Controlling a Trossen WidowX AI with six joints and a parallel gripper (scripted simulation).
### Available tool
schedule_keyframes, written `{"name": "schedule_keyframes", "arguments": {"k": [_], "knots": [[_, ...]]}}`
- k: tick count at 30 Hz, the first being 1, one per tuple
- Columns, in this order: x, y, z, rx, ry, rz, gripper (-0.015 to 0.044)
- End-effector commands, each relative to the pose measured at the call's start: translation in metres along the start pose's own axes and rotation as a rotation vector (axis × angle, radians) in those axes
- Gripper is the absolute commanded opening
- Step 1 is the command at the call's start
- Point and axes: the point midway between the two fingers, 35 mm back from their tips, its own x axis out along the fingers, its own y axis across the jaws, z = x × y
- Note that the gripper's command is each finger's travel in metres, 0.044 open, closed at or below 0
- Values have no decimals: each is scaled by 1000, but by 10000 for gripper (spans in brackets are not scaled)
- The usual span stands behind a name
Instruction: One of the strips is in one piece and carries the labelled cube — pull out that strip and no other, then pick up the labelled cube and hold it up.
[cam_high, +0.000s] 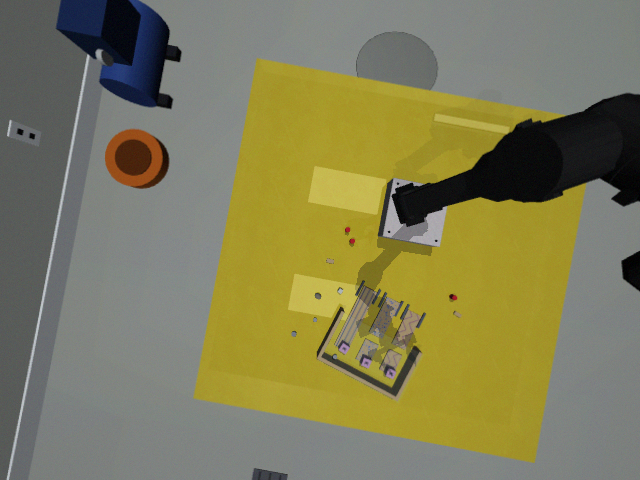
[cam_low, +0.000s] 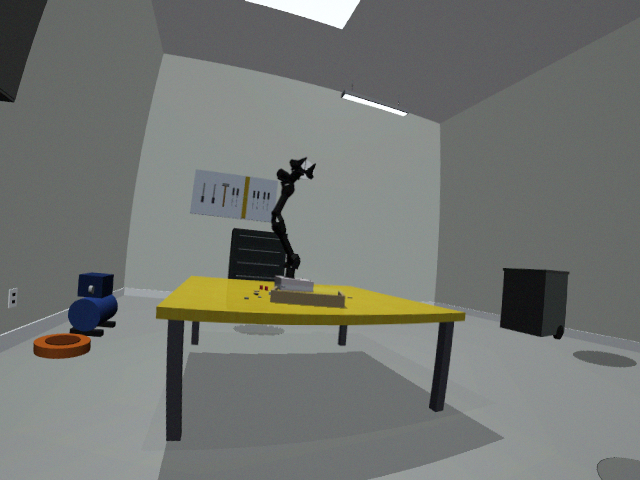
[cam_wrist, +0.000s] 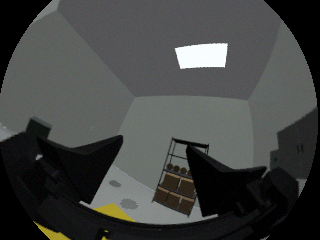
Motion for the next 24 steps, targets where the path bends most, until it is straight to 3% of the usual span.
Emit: {"name": "schedule_keyframes", "arguments": {"k": [1, 12, 24], "knots": [[0, 1, 1, -4, -2, -1, 400], [-7, 101, -2, -236, -56, -26, 400], [19, 174, -115, -428, 100, 25, 400]]}}
